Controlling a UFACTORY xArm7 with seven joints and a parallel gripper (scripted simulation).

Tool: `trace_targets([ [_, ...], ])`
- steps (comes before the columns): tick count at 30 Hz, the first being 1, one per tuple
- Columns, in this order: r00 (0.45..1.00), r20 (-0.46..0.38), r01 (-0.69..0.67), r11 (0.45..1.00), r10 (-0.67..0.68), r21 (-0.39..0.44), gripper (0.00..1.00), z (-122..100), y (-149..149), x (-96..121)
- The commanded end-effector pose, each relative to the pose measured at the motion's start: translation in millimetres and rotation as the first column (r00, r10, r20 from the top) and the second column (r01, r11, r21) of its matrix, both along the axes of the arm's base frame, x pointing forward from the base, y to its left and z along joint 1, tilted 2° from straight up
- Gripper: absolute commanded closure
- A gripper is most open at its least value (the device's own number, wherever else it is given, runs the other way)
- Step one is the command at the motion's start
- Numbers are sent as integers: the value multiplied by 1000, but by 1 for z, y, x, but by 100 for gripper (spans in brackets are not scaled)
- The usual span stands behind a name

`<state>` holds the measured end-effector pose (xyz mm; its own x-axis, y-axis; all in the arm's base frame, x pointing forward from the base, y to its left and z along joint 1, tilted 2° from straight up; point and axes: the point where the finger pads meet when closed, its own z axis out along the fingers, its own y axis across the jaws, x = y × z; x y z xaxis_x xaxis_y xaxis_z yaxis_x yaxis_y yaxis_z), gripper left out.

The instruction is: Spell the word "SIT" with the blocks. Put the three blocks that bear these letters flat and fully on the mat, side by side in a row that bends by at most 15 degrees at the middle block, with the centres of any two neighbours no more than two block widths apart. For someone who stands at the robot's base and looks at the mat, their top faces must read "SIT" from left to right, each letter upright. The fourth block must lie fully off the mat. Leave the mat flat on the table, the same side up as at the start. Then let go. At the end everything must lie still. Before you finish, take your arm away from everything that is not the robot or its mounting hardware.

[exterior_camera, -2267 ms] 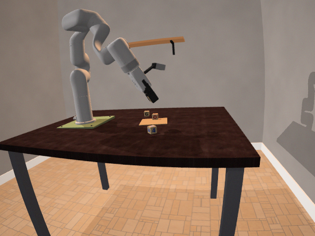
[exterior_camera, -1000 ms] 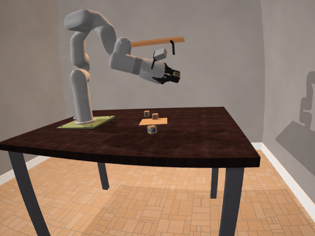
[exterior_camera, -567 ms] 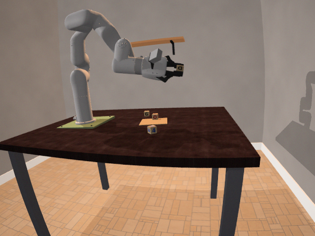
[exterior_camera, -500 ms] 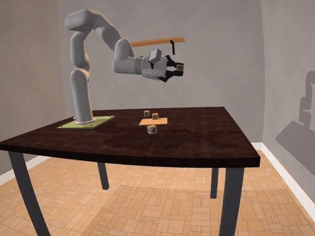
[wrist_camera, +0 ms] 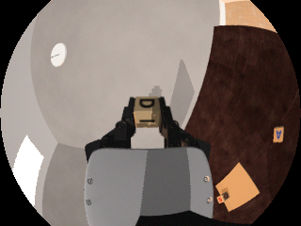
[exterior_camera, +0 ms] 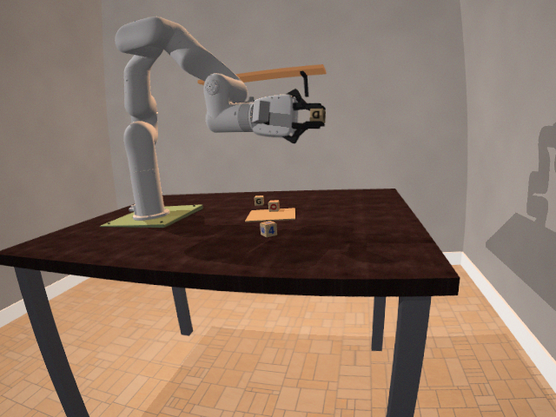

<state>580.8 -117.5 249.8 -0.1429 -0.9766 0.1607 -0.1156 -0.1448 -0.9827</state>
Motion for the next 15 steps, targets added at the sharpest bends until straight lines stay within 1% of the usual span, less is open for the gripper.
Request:
trace_targets([
  [1,995,23,93,992,-95,85,73,4,-8,0],
  [4,989,30,139,981,-145,136,73,3,-12,-2],
  [8,971,35,223,947,-237,232,73,2,-20,-5],
  [12,945,29,299,897,-325,325,73,-1,-27,-10],
  [15,920,19,353,850,-391,392,73,-4,-32,-15],
])
